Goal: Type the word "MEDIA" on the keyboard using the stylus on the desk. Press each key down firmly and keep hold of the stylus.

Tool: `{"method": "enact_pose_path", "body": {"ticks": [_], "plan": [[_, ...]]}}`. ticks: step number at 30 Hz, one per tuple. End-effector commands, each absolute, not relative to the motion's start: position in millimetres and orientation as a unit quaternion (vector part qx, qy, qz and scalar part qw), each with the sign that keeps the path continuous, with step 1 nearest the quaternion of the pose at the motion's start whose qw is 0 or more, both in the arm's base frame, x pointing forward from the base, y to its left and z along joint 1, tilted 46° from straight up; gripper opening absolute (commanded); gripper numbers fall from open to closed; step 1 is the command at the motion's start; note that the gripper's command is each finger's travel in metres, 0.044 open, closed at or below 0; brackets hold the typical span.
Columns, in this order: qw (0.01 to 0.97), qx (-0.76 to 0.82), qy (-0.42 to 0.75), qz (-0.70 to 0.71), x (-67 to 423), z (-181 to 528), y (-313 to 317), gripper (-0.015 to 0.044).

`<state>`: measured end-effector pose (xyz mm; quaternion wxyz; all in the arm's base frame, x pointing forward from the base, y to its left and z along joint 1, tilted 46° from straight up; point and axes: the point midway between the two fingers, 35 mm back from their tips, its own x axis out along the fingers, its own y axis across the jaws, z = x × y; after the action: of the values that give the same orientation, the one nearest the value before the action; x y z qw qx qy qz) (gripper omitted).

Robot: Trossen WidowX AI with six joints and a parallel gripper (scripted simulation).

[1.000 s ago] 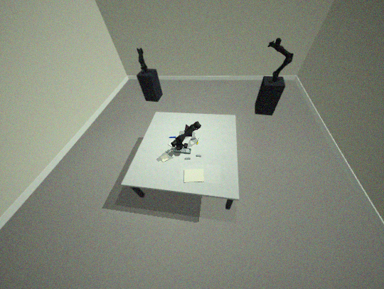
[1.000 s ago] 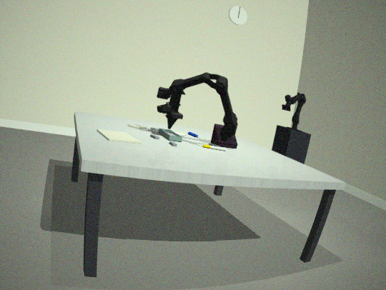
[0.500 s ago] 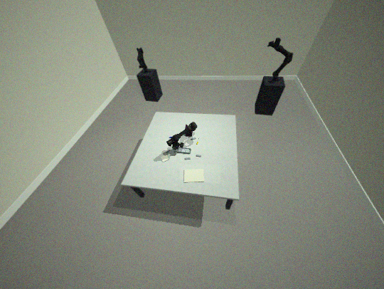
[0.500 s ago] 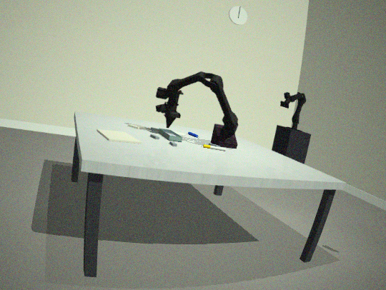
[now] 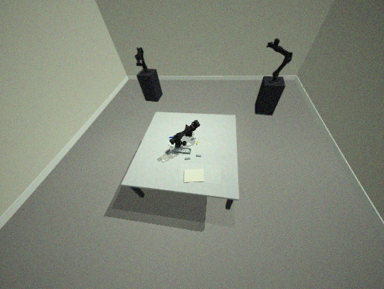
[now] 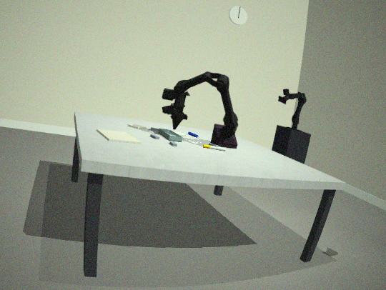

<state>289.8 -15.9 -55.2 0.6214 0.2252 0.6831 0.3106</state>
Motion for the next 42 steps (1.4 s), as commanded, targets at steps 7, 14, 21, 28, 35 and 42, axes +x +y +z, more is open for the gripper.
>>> {"method": "enact_pose_path", "body": {"ticks": [7, 14, 21, 28, 35, 42], "plan": [[0.621, 0.226, 0.682, 0.312, 283, 2, 42, 0.0], [0.621, 0.226, 0.682, 0.312, 283, 2, 42, 0.0], [0.621, 0.226, 0.683, 0.311, 290, 37, 6, 0.0], [0.624, 0.23, 0.681, 0.308, 292, 38, 3, 0.0], [0.623, 0.227, 0.681, 0.31, 292, 39, 3, 0.0105], [0.623, 0.227, 0.681, 0.31, 292, 39, 3, 0.0]]}}
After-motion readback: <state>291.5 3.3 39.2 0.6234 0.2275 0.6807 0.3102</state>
